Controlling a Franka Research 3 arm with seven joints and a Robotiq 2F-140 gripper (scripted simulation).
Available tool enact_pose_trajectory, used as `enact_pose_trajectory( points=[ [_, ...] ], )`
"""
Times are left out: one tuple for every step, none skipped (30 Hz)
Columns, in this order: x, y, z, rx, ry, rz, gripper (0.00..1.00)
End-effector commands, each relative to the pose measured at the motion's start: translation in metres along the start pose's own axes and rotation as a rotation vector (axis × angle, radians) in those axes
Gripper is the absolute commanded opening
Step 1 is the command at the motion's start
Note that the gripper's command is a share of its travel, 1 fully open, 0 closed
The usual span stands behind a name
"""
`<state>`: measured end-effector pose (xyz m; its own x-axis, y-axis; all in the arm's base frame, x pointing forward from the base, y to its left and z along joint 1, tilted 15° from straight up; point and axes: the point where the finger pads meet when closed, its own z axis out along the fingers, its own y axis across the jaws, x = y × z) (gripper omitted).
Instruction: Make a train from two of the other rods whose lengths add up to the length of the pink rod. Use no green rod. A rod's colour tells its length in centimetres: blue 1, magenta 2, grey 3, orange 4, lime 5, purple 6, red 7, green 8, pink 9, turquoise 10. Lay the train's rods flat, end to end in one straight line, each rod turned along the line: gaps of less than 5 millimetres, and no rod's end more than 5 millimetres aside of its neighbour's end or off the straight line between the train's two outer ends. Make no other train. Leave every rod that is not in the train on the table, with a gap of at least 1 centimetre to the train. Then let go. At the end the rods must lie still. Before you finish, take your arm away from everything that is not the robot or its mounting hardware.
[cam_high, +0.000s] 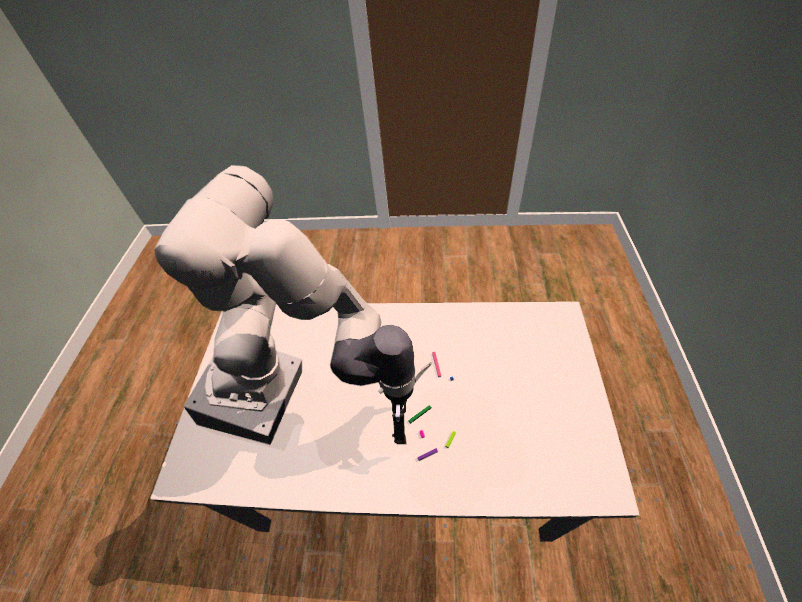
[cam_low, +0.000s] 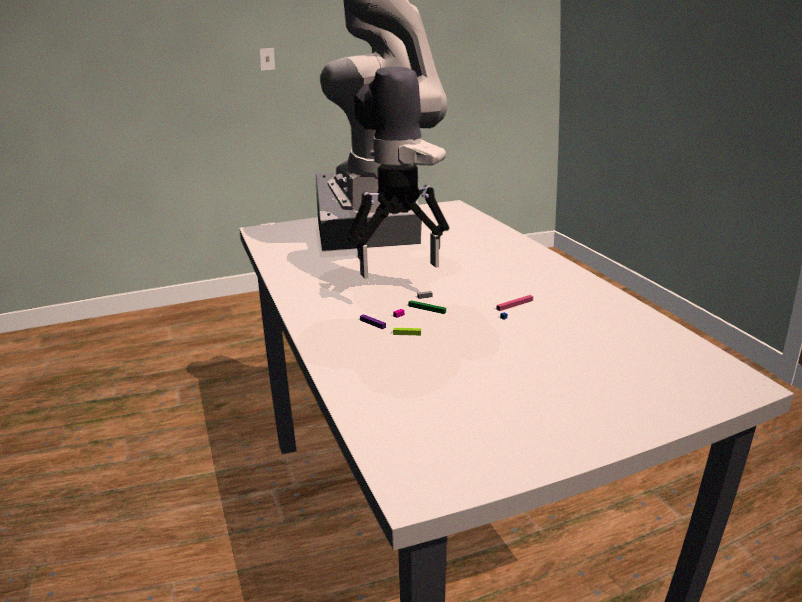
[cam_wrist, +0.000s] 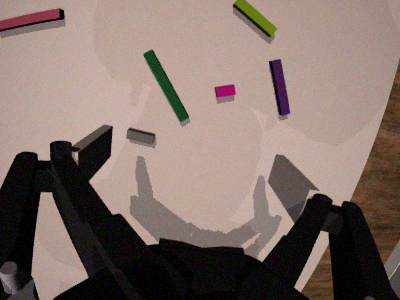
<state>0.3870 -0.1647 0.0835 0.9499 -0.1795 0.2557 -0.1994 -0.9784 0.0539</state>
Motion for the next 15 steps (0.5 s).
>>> enact_pose_trajectory(
  points=[
    [0.0017, 0.0003, -0.0003, -0.001, 0.004, 0.007, 1.00],
    [0.0017, 0.0003, -0.0003, -0.001, 0.004, 0.007, 1.00],
    [0.0017, 0.0003, -0.0003, -0.001, 0.004, 0.007, 1.00],
    [0.0017, 0.0003, -0.0003, -0.001, 0.004, 0.007, 1.00],
    [0.0017, 0.0003, -0.0003, -0.001, 0.004, 0.007, 1.00],
    [0.0017, 0.0003, -0.0003, -0.001, 0.004, 0.007, 1.00],
    [0.0018, 0.0004, -0.0003, -0.001, 0.004, 0.009, 1.00],
    [0.0022, 0.0009, -0.0003, -0.001, 0.004, 0.025, 1.00],
    [0.0032, 0.0022, -0.0004, -0.002, 0.004, 0.062, 1.00],
    [0.0048, 0.0043, -0.0005, -0.003, 0.004, 0.127, 1.00],
    [0.0065, 0.0063, -0.0006, -0.004, 0.004, 0.191, 1.00],
    [0.0071, 0.0070, -0.0006, -0.004, 0.004, 0.214, 1.00],
    [0.0077, 0.0077, -0.0006, -0.004, 0.004, 0.237, 1.00],
    [0.0077, 0.0077, -0.0006, -0.004, 0.004, 0.237, 1.00],
    [0.0077, 0.0077, -0.0006, -0.004, 0.004, 0.237, 1.00]
  ],
)
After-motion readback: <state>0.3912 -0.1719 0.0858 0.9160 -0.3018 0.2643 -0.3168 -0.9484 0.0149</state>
